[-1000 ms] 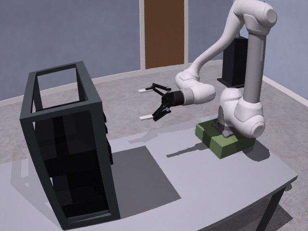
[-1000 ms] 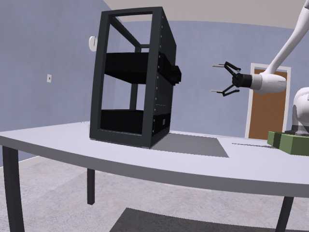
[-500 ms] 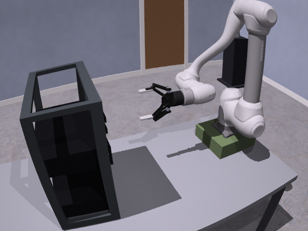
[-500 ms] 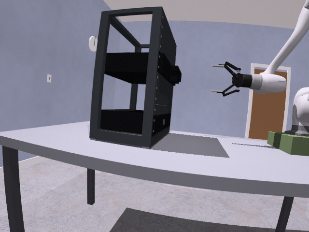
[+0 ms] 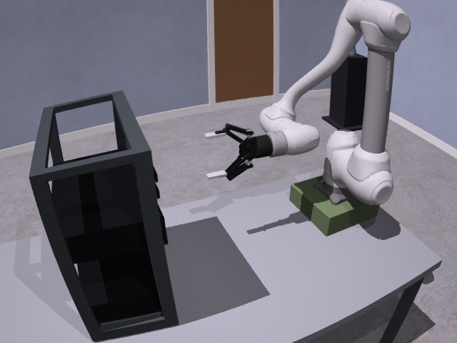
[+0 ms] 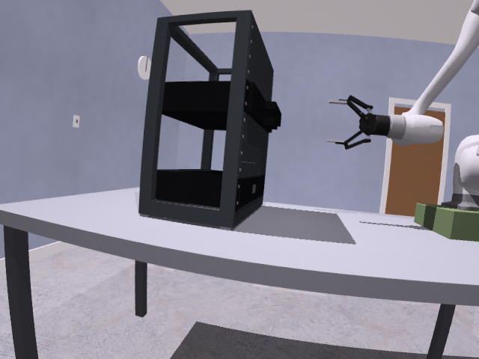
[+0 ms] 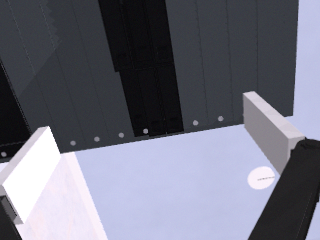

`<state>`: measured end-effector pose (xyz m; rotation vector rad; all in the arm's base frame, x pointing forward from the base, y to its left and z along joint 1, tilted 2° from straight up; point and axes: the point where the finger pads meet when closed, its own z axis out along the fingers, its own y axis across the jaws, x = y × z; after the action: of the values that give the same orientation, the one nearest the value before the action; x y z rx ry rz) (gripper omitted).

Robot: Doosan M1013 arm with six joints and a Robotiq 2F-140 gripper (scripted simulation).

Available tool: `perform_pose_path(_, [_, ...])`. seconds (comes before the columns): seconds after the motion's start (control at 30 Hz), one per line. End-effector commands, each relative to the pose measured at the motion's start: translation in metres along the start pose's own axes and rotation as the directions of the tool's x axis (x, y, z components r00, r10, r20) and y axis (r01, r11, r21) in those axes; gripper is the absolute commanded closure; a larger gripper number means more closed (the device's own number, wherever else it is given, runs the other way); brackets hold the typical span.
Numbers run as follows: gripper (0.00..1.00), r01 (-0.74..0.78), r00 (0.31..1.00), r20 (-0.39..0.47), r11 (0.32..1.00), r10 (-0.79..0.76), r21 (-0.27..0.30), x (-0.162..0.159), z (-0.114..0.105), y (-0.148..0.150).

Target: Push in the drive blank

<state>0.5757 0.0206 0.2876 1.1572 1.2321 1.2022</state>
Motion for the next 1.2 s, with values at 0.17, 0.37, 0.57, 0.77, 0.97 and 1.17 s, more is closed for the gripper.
perform_pose_path(0.17, [0.0, -0.001, 1.0, -0.001, 1.0, 0.001, -0.001, -0.005, 0.033, -0.007])
perform_pose_path(0.37, [0.0, -0.001, 1.0, -0.001, 1.0, 0.001, -0.001, -0.008, 0.052, -0.012])
perform_pose_path(0.57, [0.0, -0.001, 1.0, -0.001, 1.0, 0.001, -0.001, -0.01, 0.059, -0.014])
perform_pose_path(0.77, [0.0, -0.001, 1.0, -0.001, 1.0, 0.001, -0.001, -0.01, 0.059, -0.014])
perform_pose_path(0.97, [0.0, -0.001, 1.0, -0.001, 1.0, 0.001, -0.001, -0.01, 0.059, -0.014])
perform_pose_path(1.17, [0.0, -0.001, 1.0, -0.001, 1.0, 0.001, -0.001, -0.01, 0.059, -0.014])
